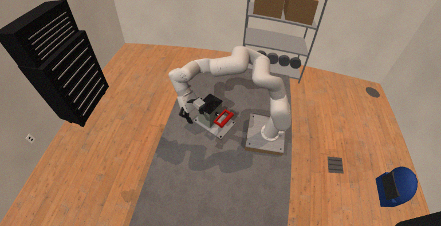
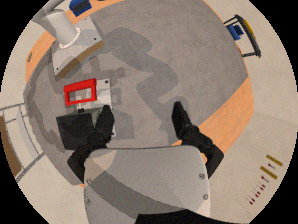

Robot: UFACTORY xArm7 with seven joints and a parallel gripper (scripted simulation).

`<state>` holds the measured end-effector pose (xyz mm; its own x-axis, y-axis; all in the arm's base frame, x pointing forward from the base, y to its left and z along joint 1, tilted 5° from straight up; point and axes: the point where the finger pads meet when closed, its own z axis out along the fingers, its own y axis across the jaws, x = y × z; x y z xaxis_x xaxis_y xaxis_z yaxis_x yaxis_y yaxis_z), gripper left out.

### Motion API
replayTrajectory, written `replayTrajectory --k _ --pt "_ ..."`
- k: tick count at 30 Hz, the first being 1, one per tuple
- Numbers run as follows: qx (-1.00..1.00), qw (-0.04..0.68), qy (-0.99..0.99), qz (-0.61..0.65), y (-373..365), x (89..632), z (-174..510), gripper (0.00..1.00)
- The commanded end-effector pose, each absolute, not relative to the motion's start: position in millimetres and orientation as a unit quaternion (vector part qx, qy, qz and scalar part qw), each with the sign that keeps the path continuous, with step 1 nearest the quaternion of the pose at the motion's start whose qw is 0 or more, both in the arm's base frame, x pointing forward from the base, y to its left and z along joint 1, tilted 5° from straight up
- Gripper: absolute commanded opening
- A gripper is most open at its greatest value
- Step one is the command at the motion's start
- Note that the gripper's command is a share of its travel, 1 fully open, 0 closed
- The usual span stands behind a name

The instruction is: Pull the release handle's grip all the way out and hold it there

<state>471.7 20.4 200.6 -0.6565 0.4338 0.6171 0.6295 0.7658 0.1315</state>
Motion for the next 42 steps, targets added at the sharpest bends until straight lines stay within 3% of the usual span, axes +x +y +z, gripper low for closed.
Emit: replayTrajectory --k 1,42 --pt "-0.327 0.275 -0.887 -0.175 20 468 209 1.0" --pt "-0.436 0.244 -0.847 -0.182 18 448 231 1.0"
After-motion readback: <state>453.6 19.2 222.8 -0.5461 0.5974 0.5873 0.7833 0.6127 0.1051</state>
